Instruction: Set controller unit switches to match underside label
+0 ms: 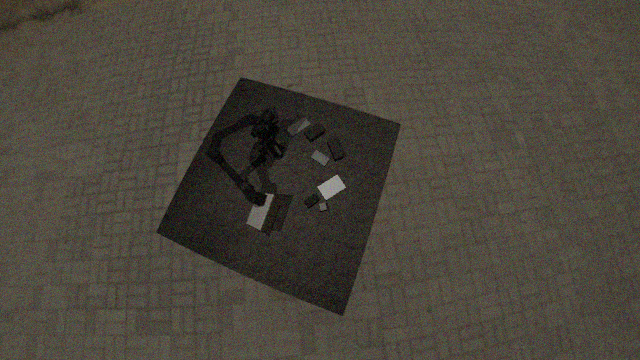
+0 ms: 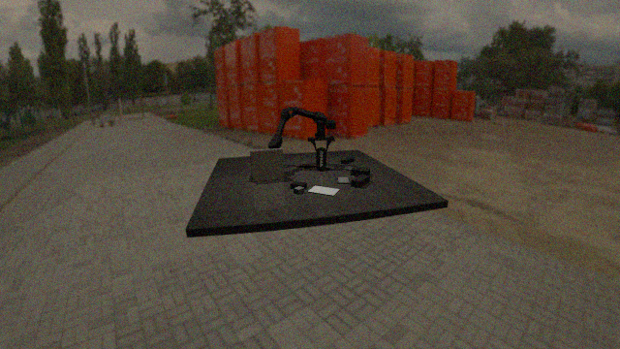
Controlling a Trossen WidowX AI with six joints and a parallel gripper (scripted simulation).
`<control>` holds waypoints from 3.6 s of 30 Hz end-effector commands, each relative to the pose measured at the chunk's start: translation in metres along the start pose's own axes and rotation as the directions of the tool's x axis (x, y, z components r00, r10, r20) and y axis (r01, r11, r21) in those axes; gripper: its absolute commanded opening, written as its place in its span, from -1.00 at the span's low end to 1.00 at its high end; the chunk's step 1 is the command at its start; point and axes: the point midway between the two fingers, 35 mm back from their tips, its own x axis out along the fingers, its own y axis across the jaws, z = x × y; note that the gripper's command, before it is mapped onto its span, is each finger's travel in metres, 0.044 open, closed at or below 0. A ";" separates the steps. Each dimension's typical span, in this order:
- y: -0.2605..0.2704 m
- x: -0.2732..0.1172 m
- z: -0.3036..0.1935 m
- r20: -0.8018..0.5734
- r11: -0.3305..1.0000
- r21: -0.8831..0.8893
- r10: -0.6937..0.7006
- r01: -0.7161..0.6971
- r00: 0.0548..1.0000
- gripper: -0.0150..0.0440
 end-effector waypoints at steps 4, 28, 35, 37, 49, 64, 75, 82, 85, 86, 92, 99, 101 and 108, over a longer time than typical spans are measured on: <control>0.002 0.006 0.009 0.022 1.000 -0.007 0.013 -0.013 1.000 0.65; 0.002 0.011 0.026 0.062 1.000 -0.007 0.014 -0.013 0.998 0.65; 0.002 0.013 0.032 0.062 1.000 -0.007 0.014 -0.013 0.998 0.65; 0.002 0.013 0.033 0.062 1.000 -0.007 0.014 -0.013 0.998 0.65; 0.002 0.017 0.042 0.063 1.000 -0.007 0.014 -0.013 0.998 0.65; 0.002 0.023 0.053 0.064 1.000 -0.008 0.014 -0.013 0.998 0.65; 0.002 0.028 0.060 0.065 1.000 -0.008 0.013 -0.013 0.998 0.65; 0.002 0.031 0.065 0.065 1.000 -0.008 0.013 -0.013 0.998 0.65; 0.003 0.032 0.067 0.065 1.000 -0.008 0.013 -0.013 0.998 0.65; 0.003 0.033 0.067 0.065 1.000 -0.008 0.013 -0.013 0.998 0.65; 0.003 0.036 0.071 0.066 1.000 -0.008 0.013 -0.013 0.998 0.65; 0.003 0.040 0.075 0.066 1.000 -0.008 0.013 -0.013 0.998 0.65; 0.003 0.041 0.077 0.066 1.000 -0.008 0.013 -0.013 0.998 0.65; 0.003 0.045 0.081 0.067 1.000 -0.009 0.013 -0.013 0.998 0.65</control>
